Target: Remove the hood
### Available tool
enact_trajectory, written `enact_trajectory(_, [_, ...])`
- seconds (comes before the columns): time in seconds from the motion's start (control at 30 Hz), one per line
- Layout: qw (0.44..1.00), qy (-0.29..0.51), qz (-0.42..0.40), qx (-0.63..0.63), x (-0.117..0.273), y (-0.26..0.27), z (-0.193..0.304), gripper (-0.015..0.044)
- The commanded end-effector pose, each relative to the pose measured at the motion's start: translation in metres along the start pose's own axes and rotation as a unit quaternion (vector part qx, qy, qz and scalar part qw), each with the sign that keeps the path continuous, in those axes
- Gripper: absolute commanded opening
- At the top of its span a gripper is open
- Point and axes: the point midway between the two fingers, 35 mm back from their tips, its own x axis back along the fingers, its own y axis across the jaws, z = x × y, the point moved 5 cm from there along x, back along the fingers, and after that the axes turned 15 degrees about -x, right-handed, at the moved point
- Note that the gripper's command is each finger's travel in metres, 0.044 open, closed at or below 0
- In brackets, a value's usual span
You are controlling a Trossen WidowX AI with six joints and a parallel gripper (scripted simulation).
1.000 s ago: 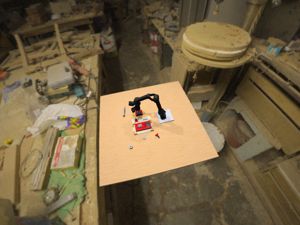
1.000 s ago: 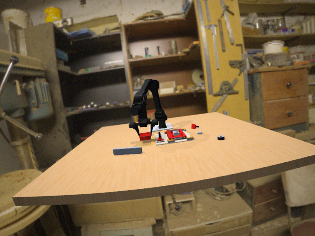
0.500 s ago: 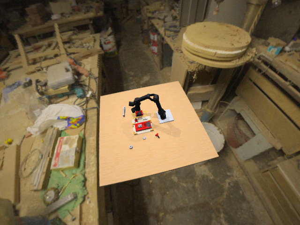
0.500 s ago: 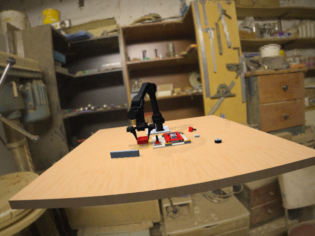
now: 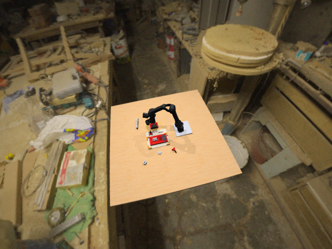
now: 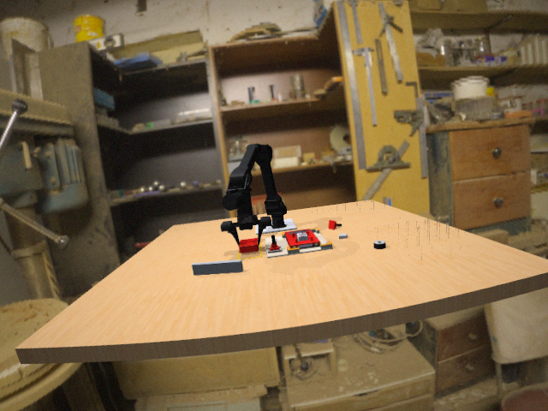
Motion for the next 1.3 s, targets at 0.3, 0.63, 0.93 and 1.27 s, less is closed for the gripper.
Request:
enact_trajectory(0.3, [1.0,-0.001,-0.002,0.002,-0.007,0.001,0.0,0.0])
enact_trajectory(0.63, [1.0,0.0,0.0,0.0,-0.006,0.0,0.0,0.021])
enact_trajectory(0.93, [1.0,0.0,0.0,0.0,-0.004,0.0,0.0,0.044])
enact_trajectory(1.27, [1.0,0.0,-0.004,0.0,0.066,-0.001,0.0,0.044])
